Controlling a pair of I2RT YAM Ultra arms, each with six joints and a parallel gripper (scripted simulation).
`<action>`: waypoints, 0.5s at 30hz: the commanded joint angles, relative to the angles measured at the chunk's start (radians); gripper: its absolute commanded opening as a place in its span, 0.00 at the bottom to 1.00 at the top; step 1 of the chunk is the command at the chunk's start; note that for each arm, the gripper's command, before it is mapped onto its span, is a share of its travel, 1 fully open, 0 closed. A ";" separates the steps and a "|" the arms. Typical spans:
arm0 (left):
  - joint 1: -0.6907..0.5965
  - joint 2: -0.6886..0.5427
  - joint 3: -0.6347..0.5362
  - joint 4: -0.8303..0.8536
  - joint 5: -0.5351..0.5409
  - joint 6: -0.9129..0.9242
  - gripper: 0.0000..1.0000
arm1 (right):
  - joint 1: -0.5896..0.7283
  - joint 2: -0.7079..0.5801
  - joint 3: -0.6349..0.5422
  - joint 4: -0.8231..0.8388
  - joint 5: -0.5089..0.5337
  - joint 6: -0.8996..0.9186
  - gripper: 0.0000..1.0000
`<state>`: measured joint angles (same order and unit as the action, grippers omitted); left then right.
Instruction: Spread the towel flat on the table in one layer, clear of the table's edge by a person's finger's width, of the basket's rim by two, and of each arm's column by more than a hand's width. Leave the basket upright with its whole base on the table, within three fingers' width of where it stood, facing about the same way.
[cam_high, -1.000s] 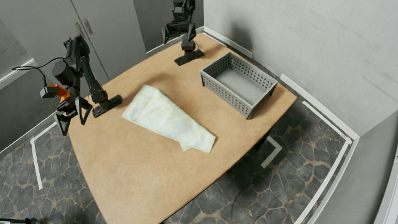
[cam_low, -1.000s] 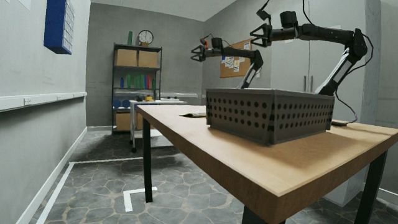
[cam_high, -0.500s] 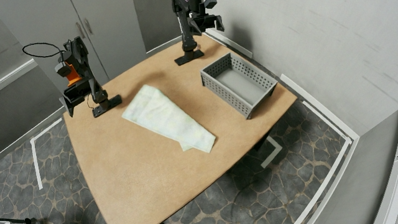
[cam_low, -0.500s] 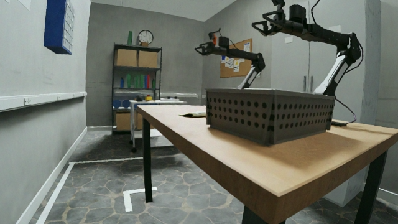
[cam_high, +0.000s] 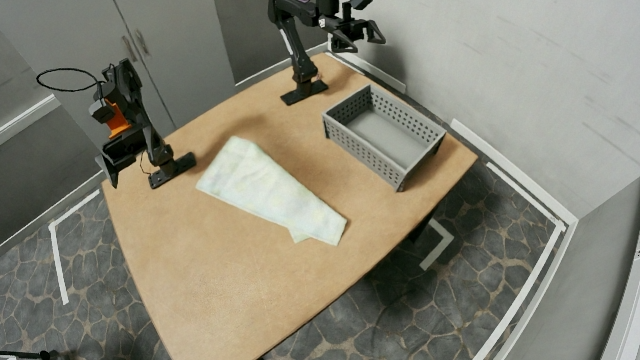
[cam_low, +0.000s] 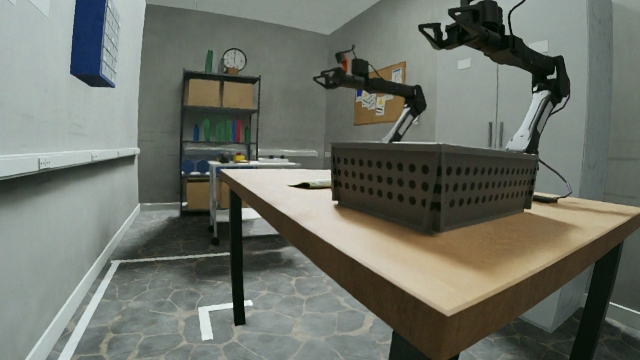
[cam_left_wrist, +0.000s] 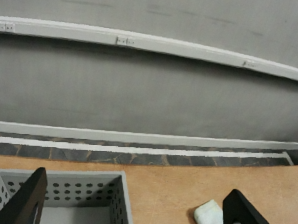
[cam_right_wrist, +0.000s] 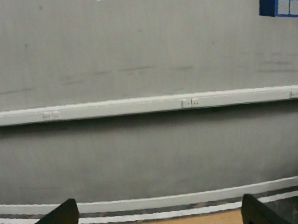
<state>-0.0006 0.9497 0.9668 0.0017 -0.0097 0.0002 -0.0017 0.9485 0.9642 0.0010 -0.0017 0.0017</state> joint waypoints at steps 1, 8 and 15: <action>0.000 -0.001 0.008 0.003 0.009 0.000 1.00 | 0.007 0.005 0.031 0.000 0.006 -0.006 1.00; -0.040 -0.131 -0.150 -0.032 0.152 0.156 0.34 | 0.012 -0.095 -0.013 -0.265 -0.078 -0.064 0.34; -0.078 -0.206 -0.229 -0.075 0.230 0.269 0.34 | 0.021 -0.126 -0.012 -0.448 -0.115 -0.111 0.34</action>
<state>-0.0685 0.7727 0.7567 -0.0460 0.1711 0.2073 0.0059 0.8486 0.9573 -0.3389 -0.0906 -0.0807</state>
